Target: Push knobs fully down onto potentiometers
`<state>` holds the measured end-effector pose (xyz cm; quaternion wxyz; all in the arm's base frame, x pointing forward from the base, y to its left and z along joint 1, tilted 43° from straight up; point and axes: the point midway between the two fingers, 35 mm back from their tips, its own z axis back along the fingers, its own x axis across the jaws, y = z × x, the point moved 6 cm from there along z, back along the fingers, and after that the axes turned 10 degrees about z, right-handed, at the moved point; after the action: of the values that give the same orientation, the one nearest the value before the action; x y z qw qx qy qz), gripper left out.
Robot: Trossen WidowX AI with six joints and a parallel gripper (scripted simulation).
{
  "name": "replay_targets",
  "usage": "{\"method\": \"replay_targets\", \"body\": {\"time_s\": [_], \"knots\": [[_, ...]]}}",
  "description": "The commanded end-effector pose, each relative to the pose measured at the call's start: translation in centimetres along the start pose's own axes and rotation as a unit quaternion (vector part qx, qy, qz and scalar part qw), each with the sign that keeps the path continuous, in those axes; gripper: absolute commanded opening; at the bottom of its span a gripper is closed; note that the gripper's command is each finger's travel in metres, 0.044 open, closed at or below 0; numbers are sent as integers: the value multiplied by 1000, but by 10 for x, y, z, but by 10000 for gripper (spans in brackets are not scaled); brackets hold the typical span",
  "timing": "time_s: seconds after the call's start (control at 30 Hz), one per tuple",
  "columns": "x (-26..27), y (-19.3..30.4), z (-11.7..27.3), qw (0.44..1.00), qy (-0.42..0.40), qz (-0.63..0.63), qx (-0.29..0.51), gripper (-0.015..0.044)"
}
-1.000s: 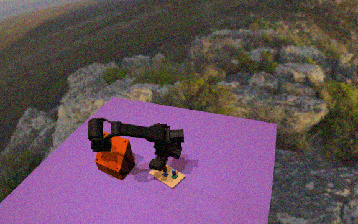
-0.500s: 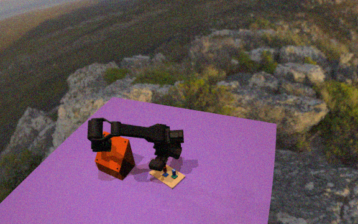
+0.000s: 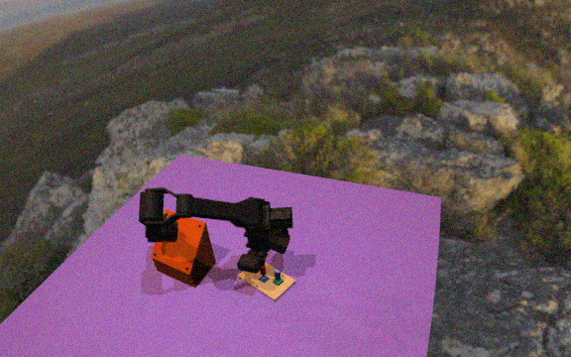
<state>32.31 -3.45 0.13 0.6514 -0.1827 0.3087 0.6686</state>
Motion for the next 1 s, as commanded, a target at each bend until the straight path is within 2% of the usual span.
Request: {"method": "replay_targets", "body": {"time_s": [0.0,0.97], "knots": [[-2,-1,-12,1000,0,-4,6,0],[-2,-1,-23,1000,1,-4,6,0]]}}
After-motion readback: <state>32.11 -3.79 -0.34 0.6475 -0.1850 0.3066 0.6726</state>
